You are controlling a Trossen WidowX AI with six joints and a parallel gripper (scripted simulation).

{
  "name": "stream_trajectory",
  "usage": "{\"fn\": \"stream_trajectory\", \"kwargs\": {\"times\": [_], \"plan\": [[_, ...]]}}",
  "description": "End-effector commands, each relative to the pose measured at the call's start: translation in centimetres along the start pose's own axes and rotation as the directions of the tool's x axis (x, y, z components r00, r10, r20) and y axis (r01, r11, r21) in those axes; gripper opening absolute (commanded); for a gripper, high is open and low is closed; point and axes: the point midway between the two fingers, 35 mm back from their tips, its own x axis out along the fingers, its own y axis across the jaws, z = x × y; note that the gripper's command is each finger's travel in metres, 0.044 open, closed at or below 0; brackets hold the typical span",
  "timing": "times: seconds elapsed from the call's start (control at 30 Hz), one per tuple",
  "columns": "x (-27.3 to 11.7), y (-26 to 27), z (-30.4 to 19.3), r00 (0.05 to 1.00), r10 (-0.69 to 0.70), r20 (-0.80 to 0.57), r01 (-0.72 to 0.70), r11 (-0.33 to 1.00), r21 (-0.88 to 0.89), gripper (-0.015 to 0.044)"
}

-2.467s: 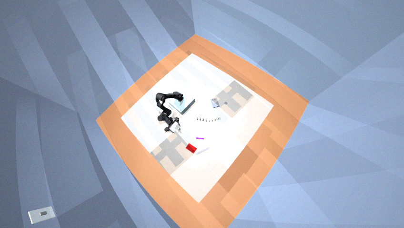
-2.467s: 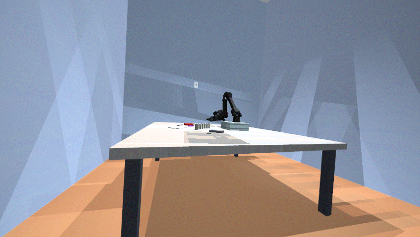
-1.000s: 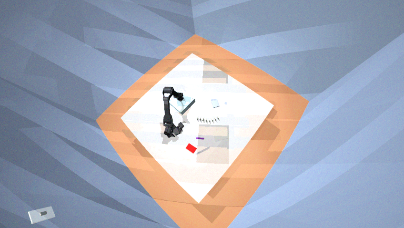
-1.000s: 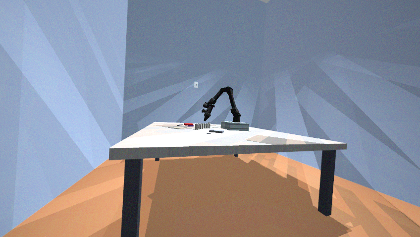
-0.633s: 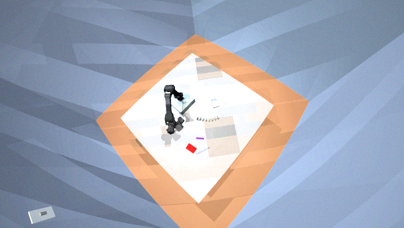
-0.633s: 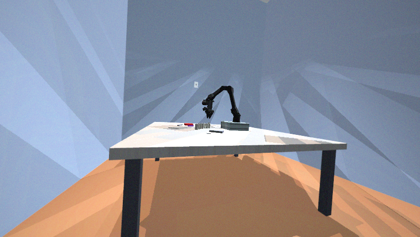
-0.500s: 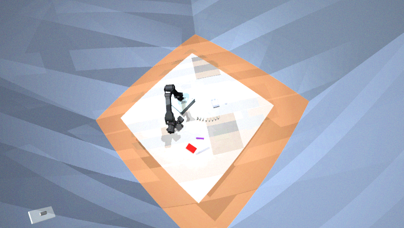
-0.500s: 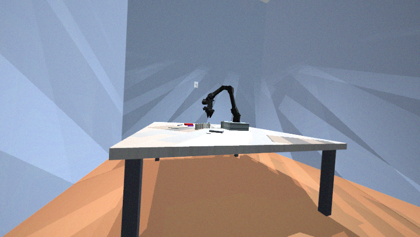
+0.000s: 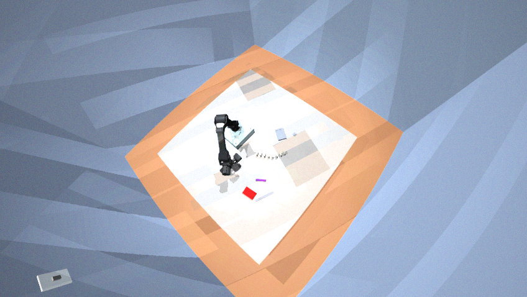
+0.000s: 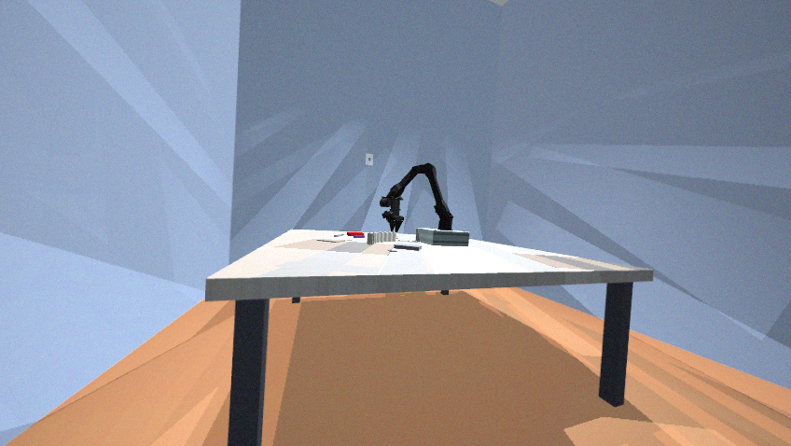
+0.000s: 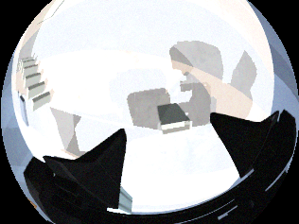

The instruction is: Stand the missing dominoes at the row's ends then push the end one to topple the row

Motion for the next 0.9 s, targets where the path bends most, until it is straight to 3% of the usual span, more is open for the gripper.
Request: {"fn": "stream_trajectory", "kwargs": {"times": [0.0, 0.33, 0.73, 0.87], "plan": [[0.4, -0.2, 0.1, 1.000, -0.013, 0.006, 0.013, 1.000, -0.003, 0.0440], [1.7, -0.2, 0.1, 1.000, -0.012, 0.006, 0.012, 1.000, -0.003, 0.0440], [1.7, -0.2, 0.1, 1.000, -0.012, 0.006, 0.012, 1.000, -0.003, 0.0125], [1.7, -0.2, 0.1, 1.000, -0.012, 0.006, 0.012, 1.000, -0.003, 0.0107]]}}
